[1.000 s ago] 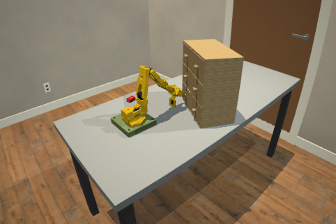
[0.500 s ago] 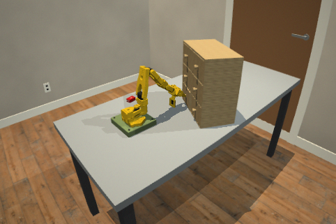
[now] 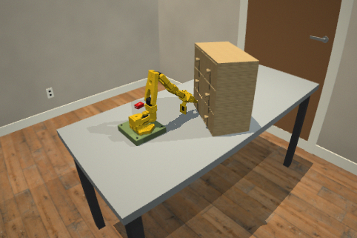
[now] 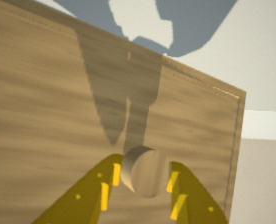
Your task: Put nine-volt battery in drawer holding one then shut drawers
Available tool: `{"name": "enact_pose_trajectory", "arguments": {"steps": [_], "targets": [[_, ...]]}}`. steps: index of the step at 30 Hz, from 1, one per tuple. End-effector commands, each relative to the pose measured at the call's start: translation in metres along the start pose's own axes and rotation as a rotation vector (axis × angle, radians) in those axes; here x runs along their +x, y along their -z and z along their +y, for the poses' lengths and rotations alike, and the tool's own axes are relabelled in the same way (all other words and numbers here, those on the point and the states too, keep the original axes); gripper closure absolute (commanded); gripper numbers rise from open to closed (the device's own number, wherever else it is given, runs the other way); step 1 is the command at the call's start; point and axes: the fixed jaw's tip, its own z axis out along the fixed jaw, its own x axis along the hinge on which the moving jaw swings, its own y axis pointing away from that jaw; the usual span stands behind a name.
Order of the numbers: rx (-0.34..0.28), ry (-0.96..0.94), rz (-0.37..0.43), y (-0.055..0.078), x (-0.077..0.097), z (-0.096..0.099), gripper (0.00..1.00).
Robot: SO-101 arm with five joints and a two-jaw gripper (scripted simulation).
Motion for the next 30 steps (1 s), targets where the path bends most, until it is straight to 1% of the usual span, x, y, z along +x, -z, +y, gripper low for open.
{"name": "enact_pose_trajectory", "arguments": {"steps": [1,5,20,30], "targets": [[-0.001,-0.002,0.005,0.0007,0.0014,0.0002,1.00],[-0.001,-0.002,0.005,0.0007,0.0014,0.0002,1.00],[-0.001,-0.002,0.005,0.0007,0.0014,0.0002,0.88],[-0.001,-0.002,0.005,0.0007,0.0014,0.0002,0.83]]}}
